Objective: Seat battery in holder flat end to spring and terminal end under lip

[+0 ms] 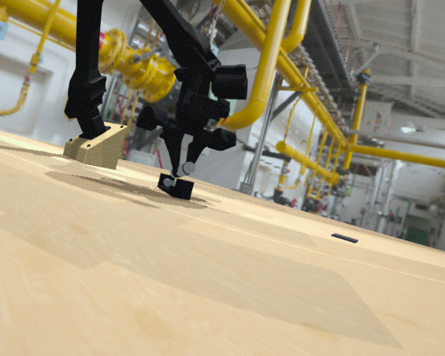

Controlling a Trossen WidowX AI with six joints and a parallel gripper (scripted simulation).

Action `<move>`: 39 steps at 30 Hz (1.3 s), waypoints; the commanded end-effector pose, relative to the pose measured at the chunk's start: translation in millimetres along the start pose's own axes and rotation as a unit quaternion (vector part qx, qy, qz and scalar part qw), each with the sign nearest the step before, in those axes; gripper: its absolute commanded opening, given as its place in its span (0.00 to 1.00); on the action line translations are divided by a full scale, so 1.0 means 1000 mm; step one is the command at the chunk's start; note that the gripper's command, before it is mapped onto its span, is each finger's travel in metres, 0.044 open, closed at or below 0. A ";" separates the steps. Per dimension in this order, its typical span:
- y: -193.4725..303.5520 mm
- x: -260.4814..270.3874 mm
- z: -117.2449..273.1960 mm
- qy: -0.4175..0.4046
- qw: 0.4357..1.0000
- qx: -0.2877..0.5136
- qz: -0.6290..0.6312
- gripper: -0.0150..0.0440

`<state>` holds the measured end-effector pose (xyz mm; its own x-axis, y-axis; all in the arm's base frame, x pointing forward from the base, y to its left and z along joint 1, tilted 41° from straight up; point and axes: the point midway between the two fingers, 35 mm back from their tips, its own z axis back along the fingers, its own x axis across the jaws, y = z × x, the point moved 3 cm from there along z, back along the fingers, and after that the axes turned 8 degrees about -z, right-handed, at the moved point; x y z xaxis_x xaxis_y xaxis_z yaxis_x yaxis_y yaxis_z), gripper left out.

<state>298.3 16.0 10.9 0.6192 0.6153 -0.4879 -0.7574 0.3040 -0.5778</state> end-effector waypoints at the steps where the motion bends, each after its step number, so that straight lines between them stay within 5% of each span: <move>1: 0.002 -0.001 -0.001 -0.003 1.000 -0.015 0.002 0.37; 39: 0.021 -0.006 -0.013 -0.024 0.992 -0.127 0.003 0.37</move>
<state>282.7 9.3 -8.1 0.6009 0.6500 -0.4652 -0.6855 0.1198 -0.7181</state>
